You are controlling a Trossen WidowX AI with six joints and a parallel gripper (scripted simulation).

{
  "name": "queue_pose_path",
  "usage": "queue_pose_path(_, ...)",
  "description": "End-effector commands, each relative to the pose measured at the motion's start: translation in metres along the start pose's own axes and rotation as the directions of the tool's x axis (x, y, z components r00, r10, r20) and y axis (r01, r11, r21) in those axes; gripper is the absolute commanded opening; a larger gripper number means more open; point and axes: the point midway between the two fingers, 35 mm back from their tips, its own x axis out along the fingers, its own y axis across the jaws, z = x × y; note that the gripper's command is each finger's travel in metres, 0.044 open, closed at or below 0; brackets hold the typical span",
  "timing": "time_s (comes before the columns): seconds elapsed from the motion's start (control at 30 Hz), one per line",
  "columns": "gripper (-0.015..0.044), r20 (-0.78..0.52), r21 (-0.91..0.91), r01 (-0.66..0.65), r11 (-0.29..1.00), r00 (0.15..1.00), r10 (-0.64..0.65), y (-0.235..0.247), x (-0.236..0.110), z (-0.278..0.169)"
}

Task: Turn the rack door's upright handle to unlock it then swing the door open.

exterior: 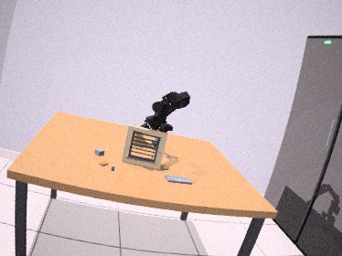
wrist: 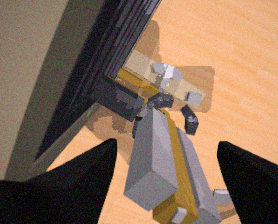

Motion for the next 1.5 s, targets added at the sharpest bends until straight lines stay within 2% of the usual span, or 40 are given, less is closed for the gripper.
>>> queue_pose_path(0.0,0.0285,0.002,0.191,0.004,0.982,1.000,-0.004,0.0002,0.0012,0.0000)
queue_pose_path(0.37,0.0285,0.001,0.647,0.002,0.762,1.000,-0.004,0.0002,0.0012,0.0000)
queue_pose_path(0.57,0.0285,0.001,0.653,0.002,0.757,1.000,-0.004,0.0002,0.0012,0.0000)
queue_pose_path(0.8,0.0102,0.001,0.653,0.002,0.757,1.000,-0.004,0.0002,0.0012,0.0000)
queue_pose_path(1.23,0.0015,0.001,0.653,0.002,0.757,1.000,-0.004,0.0002,0.0012,0.0000)
queue_pose_path(1.47,0.0014,0.002,0.615,0.002,0.789,1.000,-0.004,-0.0019,0.0012,-0.0001)
